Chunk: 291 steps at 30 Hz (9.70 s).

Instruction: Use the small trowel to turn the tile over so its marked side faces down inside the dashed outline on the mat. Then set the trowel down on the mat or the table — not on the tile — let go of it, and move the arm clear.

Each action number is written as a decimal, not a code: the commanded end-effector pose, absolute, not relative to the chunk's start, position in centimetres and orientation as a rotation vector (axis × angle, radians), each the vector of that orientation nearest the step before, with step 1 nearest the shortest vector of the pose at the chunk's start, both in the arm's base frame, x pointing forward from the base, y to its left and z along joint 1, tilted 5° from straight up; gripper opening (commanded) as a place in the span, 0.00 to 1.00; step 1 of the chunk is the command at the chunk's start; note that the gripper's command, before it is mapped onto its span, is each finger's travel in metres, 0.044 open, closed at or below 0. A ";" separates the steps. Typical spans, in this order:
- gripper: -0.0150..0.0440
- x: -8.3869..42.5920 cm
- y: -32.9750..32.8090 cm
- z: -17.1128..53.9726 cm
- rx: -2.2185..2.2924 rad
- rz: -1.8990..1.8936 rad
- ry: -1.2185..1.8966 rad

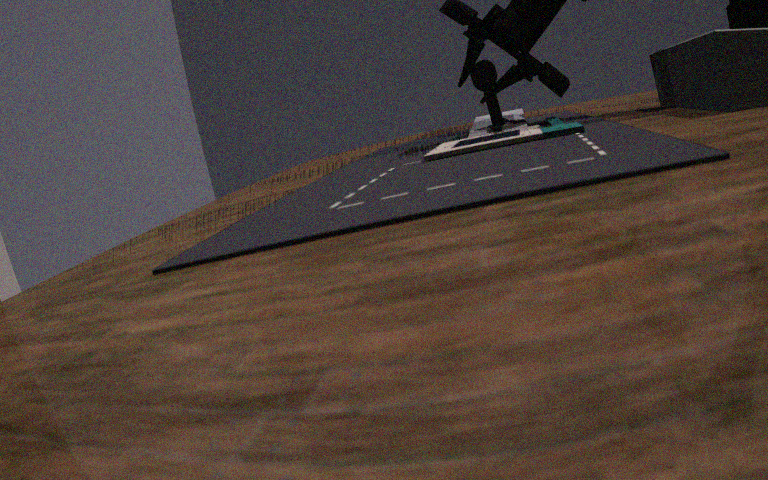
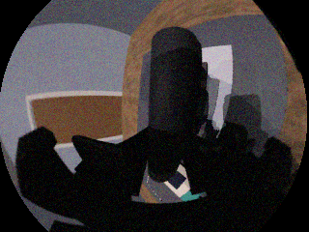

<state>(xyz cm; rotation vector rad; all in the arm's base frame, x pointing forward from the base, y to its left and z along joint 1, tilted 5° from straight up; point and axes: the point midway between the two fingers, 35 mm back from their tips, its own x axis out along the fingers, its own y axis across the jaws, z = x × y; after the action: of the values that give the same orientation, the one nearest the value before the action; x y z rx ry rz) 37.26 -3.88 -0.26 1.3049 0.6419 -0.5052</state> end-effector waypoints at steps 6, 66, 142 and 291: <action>0.25 37.3 -2.7 -0.4 1.305 -0.505 0.635; 0.25 36.7 3.2 4.0 1.406 -0.489 0.676; 0.25 36.7 5.4 8.5 1.408 -0.488 0.676; 0.25 44.9 -17.1 1.3 1.648 -1.592 -0.648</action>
<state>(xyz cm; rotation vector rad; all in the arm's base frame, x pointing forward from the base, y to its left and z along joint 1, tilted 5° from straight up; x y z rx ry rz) 44.87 -17.01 1.57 1.6497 -0.6334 -1.5997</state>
